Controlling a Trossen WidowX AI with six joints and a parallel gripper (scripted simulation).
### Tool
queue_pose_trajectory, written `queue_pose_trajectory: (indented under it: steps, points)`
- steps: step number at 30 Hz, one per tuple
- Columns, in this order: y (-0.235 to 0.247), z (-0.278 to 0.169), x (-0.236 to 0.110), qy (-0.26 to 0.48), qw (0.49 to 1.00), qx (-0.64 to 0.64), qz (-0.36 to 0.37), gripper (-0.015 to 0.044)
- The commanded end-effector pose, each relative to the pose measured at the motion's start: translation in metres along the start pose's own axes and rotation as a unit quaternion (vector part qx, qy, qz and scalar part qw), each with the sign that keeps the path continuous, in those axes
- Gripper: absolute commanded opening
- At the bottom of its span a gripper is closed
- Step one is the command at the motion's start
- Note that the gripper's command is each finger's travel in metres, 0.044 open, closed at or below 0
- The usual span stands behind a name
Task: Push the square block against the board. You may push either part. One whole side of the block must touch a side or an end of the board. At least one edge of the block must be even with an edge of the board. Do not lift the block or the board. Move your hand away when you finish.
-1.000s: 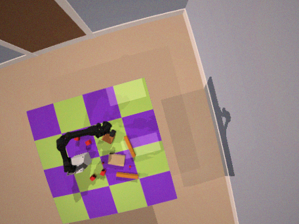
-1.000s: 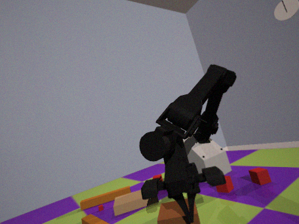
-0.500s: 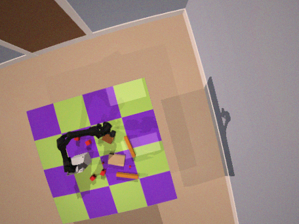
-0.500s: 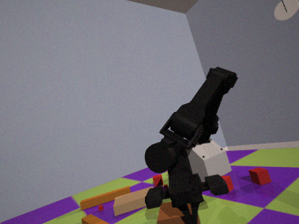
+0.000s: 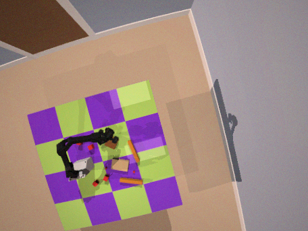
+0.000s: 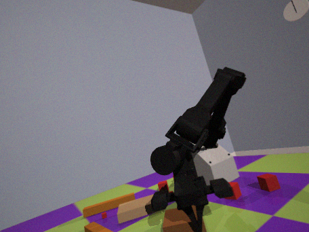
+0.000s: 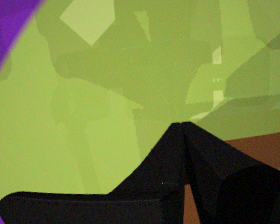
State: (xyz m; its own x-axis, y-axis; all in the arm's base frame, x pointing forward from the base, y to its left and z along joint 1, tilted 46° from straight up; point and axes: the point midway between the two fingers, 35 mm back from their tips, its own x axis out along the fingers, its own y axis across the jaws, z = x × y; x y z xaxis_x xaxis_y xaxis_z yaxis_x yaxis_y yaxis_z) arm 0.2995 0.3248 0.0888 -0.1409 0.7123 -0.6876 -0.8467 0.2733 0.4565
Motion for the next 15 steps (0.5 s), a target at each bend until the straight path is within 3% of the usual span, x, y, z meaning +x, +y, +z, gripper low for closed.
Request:
queue_pose_trajectory:
  steps: [1,15]
  points:
    - [-0.001,-0.013,0.003,0.007,1.000,0.004,0.002,0.0000]
    - [-0.003,-0.035,0.003,0.008,1.000,0.004,0.002,0.0000]
